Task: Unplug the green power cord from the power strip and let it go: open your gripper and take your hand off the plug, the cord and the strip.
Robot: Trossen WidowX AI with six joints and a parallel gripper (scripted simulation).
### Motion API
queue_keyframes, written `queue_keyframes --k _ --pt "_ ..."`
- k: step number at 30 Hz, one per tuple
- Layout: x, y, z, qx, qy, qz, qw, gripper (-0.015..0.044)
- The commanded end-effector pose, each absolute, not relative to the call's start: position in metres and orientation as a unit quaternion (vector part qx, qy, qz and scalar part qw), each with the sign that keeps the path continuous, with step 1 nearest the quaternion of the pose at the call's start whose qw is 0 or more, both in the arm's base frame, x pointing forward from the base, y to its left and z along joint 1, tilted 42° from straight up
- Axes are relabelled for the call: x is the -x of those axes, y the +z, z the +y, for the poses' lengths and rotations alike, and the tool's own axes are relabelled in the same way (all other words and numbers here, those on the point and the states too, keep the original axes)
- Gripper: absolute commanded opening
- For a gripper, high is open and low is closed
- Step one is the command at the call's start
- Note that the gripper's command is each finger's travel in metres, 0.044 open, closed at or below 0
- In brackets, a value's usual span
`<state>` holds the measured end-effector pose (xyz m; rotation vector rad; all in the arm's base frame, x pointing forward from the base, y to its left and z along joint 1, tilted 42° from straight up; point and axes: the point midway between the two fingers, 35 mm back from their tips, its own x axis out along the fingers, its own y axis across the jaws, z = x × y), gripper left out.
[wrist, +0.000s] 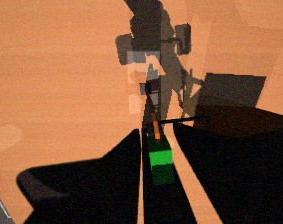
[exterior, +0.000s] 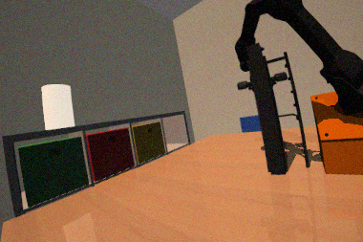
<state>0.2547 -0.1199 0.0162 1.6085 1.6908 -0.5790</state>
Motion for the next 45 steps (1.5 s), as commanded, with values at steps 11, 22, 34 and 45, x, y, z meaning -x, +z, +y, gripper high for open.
queue_keyframes --k 11,22,34,45 --pt "-0.252 0.023 -0.112 -0.627 -0.232 0.657 0.349 0.0160" --pt "-0.248 0.035 -0.098 -0.627 -0.232 0.657 0.349 0.0160" --pt "-0.246 0.040 -0.092 -0.627 -0.231 0.657 0.349 0.0160" --pt "-0.247 0.032 -0.084 -0.627 -0.231 0.657 0.349 0.0160"
